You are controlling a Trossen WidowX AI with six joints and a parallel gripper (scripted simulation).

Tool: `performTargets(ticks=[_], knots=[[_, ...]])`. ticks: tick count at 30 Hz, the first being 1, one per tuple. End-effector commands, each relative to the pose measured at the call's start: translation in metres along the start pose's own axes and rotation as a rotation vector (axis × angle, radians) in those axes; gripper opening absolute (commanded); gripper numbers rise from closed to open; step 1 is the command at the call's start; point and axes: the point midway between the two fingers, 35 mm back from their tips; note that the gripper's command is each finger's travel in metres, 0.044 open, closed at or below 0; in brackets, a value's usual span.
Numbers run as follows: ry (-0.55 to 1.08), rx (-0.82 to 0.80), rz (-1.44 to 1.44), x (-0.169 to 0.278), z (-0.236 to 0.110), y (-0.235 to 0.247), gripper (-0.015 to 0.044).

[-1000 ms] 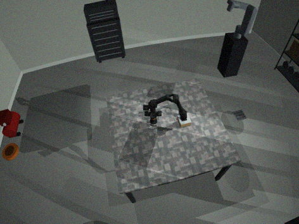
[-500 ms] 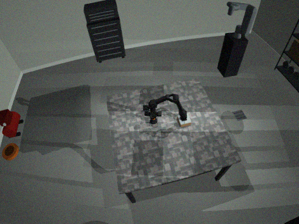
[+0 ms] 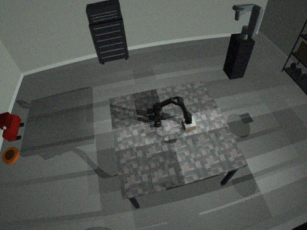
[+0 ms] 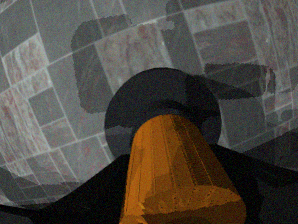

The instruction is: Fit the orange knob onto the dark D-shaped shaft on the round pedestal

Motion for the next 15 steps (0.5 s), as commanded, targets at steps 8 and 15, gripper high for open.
performTargets(ticks=[8, 15], knots=[[0.0, -0.001, -0.008, -0.0001, 0.0037, 0.0002, 0.0], [0.0, -0.001, -0.008, -0.0001, 0.0037, 0.0002, 0.0053]])
Point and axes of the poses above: the point midway between the two fingers, 35 mm back from their tips, its own z axis out along the fingers, its own y axis across the jaws, x = y × z, and after that the axes turned 10 degrees about -z, right-handed
